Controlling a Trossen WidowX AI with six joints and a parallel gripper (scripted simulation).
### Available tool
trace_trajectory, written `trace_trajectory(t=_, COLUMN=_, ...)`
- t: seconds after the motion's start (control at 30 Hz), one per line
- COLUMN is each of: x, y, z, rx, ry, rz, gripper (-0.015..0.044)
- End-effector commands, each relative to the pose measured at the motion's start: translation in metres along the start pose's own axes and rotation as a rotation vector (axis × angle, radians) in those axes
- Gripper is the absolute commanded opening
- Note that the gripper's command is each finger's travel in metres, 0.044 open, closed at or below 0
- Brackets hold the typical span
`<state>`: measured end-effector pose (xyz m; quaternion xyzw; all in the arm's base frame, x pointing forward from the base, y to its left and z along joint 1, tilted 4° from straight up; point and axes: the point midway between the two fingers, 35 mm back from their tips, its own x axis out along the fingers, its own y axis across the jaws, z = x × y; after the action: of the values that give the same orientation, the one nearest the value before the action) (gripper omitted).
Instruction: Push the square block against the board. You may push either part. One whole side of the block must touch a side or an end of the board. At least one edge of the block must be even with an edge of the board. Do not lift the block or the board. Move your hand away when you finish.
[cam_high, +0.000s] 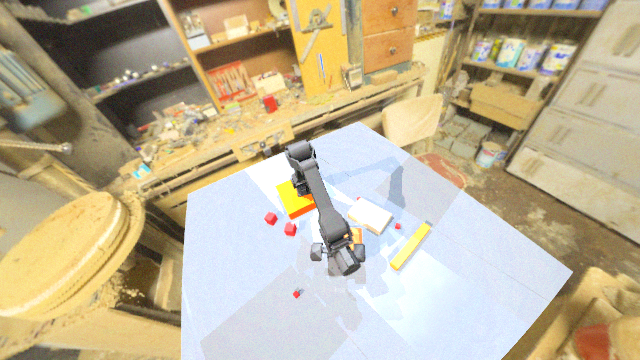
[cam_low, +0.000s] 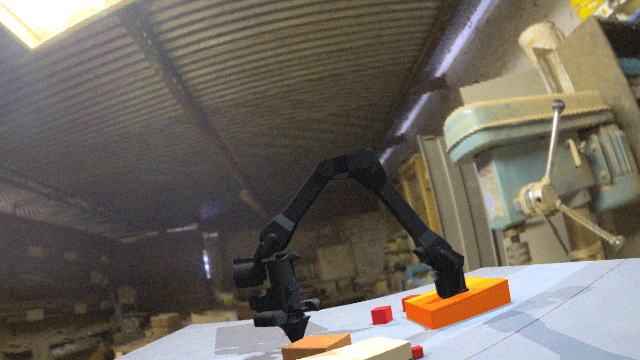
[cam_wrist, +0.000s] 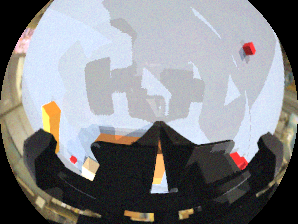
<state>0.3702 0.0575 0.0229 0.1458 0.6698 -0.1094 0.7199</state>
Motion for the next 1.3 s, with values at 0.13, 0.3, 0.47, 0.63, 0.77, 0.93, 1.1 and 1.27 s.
trace_trajectory(t=0.13, x=0.000, y=0.002, z=-0.004, rx=0.011, ry=-0.008, rz=0.005, gripper=0.0000)
trace_trajectory(t=0.3, x=0.000, y=0.002, z=-0.011, rx=0.011, ry=-0.007, rz=0.005, gripper=0.0000)
trace_trajectory(t=0.47, x=0.000, y=0.003, z=-0.018, rx=0.011, ry=-0.007, rz=0.005, gripper=0.0000)
trace_trajectory(t=0.63, x=-0.001, y=0.004, z=-0.025, rx=0.011, ry=-0.006, rz=0.005, gripper=0.0000)
trace_trajectory(t=0.77, x=0.000, y=0.004, z=-0.031, rx=0.011, ry=-0.006, rz=0.005, gripper=0.0000)
trace_trajectory(t=0.93, x=0.000, y=0.005, z=-0.038, rx=0.011, ry=-0.005, rz=0.005, gripper=0.0000)
trace_trajectory(t=1.1, x=0.000, y=0.005, z=-0.045, rx=0.011, ry=-0.004, rz=0.005, gripper=0.0000)
trace_trajectory(t=1.27, x=0.000, y=0.006, z=-0.052, rx=0.011, ry=-0.004, rz=0.006, gripper=0.0000)
